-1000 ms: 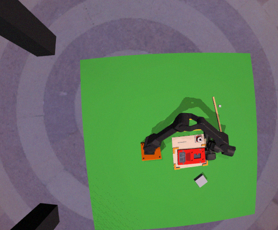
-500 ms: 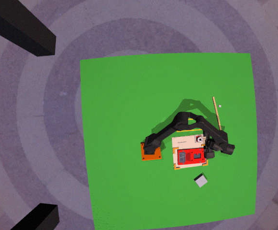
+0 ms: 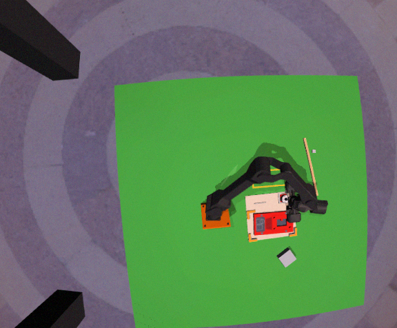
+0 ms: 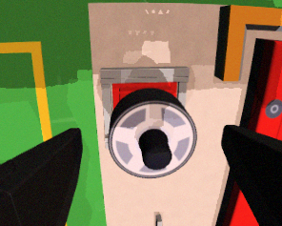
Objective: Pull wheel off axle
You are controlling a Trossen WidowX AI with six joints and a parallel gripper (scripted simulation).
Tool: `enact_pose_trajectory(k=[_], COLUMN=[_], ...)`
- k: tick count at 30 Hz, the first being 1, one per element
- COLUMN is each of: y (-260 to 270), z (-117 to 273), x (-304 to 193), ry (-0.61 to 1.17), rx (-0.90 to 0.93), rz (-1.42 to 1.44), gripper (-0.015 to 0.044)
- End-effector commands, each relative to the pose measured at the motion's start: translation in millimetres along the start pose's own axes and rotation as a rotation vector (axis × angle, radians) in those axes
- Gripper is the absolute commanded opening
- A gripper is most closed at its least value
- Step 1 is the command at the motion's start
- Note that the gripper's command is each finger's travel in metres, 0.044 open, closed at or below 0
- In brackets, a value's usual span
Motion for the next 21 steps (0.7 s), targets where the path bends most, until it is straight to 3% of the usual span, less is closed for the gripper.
enact_pose_trajectory(k=[1, 6, 10, 18, 21], y=[-1.8, -1.8, -1.1, -1.1, -1.1], z=[-15.8, -15.8, -12.4, -12.4, -12.0], x=[-4.1, -4.1, -2.5, -2.5, -2.5], ry=[0.007, 0.007, 0.004, 0.004, 0.004], rx=[0.008, 0.008, 0.002, 0.002, 0.002], rz=[-0.013, -0.013, -0.004, -0.004, -0.004], gripper=[0.0300, 0.0300, 0.0195, 0.0142, 0.0063])
Point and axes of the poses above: the point midway between the two fingers, 35 mm back from their tips, its own z axis back along the fingers, its own y axis across the jaws, x = y × z, the point moved 10 cm from there along z, back along the fingers, and after that the axes turned 4 degrees about -z, right-handed, at the moved point
